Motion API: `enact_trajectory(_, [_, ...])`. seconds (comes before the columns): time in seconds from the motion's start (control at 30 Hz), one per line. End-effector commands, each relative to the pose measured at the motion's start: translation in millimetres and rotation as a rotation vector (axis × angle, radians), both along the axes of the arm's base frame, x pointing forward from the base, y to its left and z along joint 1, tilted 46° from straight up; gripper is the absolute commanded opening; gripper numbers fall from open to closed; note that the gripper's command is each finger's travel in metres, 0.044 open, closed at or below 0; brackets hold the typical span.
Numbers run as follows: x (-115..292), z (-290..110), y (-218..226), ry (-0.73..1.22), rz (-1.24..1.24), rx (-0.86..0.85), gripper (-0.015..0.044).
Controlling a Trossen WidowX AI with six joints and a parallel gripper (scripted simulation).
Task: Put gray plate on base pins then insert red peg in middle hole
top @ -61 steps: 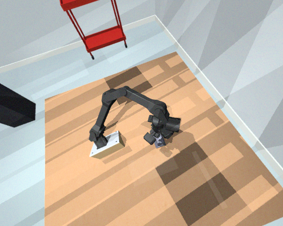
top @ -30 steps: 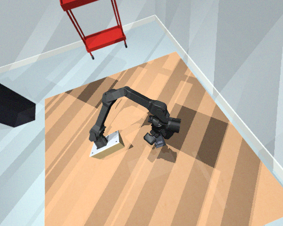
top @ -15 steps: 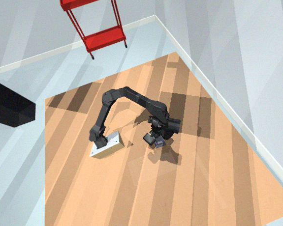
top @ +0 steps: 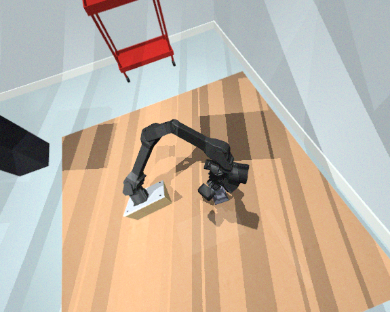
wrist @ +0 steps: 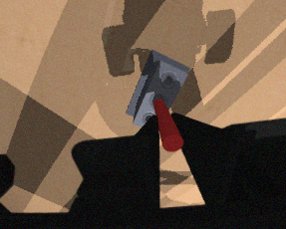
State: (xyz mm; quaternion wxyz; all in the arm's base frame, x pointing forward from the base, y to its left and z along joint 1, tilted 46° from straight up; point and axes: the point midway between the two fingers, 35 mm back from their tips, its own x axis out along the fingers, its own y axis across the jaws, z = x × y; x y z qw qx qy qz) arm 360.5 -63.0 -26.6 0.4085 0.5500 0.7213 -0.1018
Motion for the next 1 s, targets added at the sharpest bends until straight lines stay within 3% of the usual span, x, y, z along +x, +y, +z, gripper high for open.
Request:
enact_trajectory(0.0, [0.7,-0.7,-1.1,0.000,0.001,0.000,0.0000])
enact_trajectory(0.97, [-1.5,-8.6,7.1,-0.001,0.004,0.000,0.0000])
